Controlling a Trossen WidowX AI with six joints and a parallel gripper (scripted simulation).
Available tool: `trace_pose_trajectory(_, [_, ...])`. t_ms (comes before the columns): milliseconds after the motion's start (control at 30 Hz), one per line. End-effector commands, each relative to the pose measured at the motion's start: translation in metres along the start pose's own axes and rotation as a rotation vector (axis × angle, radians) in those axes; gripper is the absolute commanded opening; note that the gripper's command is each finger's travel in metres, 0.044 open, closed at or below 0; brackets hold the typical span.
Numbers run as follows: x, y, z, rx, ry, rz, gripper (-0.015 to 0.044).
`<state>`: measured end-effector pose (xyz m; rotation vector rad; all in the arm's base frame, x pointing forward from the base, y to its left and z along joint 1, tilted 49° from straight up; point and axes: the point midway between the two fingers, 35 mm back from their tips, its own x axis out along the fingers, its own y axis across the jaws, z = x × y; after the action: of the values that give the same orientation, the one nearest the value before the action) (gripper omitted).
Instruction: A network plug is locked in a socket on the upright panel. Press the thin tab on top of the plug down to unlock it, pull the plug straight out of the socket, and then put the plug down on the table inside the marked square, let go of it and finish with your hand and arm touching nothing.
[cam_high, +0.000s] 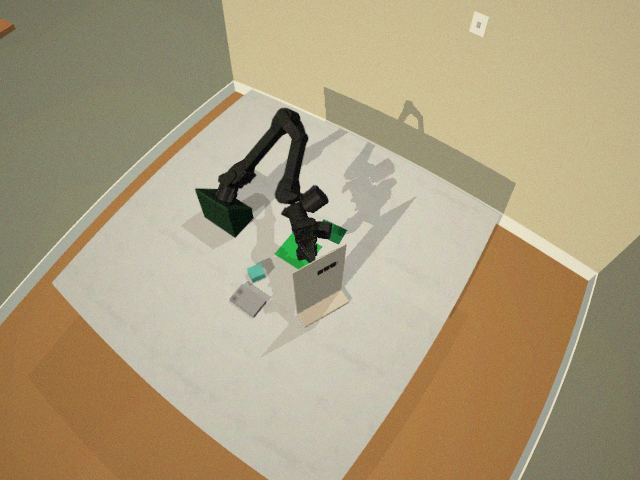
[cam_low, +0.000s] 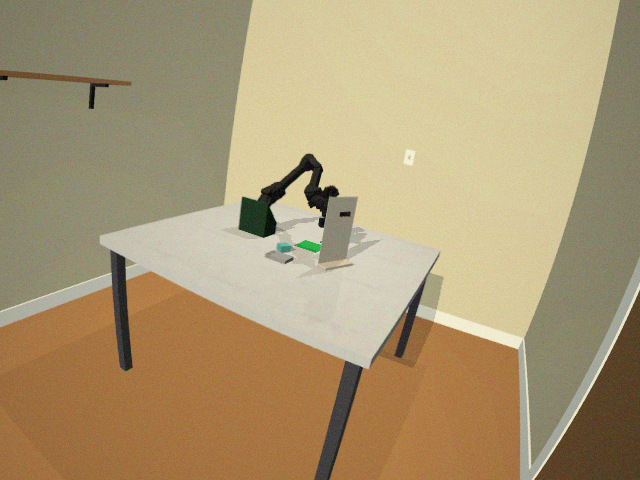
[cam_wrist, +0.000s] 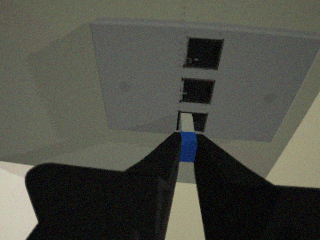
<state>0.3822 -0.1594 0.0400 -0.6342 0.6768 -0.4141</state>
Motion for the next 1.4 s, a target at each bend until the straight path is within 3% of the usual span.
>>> trace_pose_trajectory(0, [-0.004,0.001,-0.001,-0.004,-0.001,0.002,0.0000])
trace_pose_trajectory(1367, [-0.026,0.001,-0.001,-0.004,0.000,0.003,0.0000])
